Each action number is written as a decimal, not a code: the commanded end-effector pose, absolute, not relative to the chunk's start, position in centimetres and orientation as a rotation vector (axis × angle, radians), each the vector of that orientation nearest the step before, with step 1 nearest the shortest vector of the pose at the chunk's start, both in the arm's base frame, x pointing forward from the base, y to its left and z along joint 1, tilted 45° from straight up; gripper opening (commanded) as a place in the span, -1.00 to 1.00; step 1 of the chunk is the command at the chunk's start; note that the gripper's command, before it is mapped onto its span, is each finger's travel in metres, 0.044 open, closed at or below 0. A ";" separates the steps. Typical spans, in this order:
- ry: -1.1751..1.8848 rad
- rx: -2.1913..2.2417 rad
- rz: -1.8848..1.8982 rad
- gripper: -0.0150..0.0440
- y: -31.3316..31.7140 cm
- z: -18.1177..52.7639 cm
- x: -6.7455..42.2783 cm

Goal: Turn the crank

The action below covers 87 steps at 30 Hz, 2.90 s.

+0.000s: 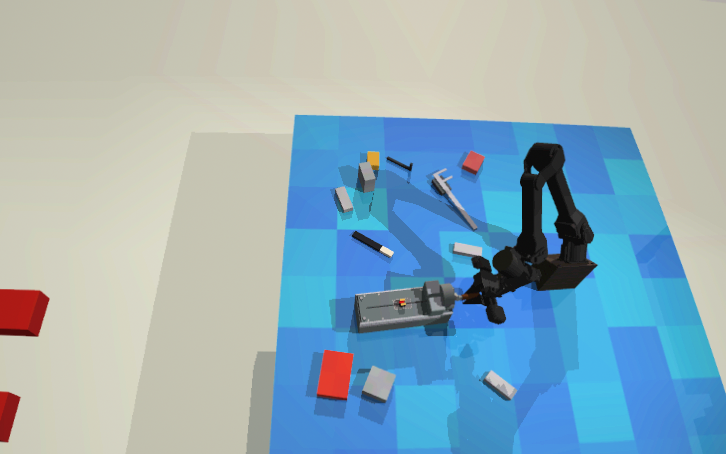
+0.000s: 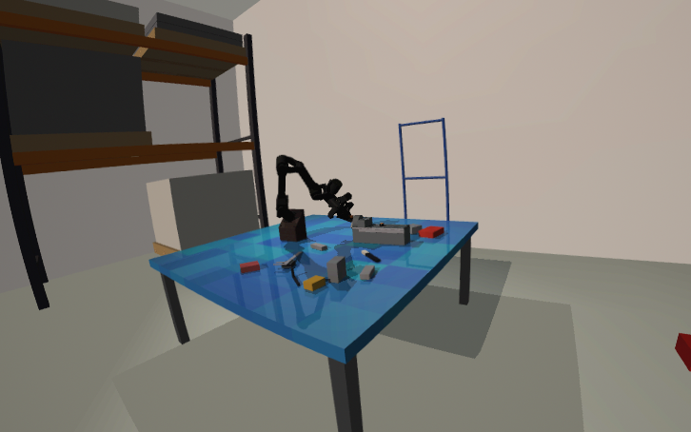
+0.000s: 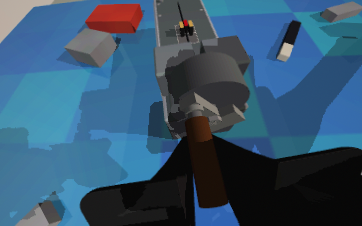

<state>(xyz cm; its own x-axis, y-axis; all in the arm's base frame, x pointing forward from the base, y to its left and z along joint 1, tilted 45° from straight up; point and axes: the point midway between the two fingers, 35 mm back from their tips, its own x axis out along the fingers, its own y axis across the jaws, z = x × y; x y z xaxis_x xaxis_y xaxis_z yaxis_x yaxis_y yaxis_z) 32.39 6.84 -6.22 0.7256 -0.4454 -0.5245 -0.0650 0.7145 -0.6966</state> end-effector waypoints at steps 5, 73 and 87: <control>0.740 -0.764 -0.236 -0.49 6.8 -6.1 32.4; 0.857 -0.838 -0.154 1.00 14.1 2.4 38.9; 0.923 -0.902 -0.079 1.00 12.2 3.9 44.5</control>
<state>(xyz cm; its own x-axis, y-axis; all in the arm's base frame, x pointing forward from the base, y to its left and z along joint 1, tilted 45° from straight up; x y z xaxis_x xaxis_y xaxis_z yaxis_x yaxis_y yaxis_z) 44.09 12.72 4.70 0.6425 -0.4198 -0.6410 -0.2730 0.6562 -0.7035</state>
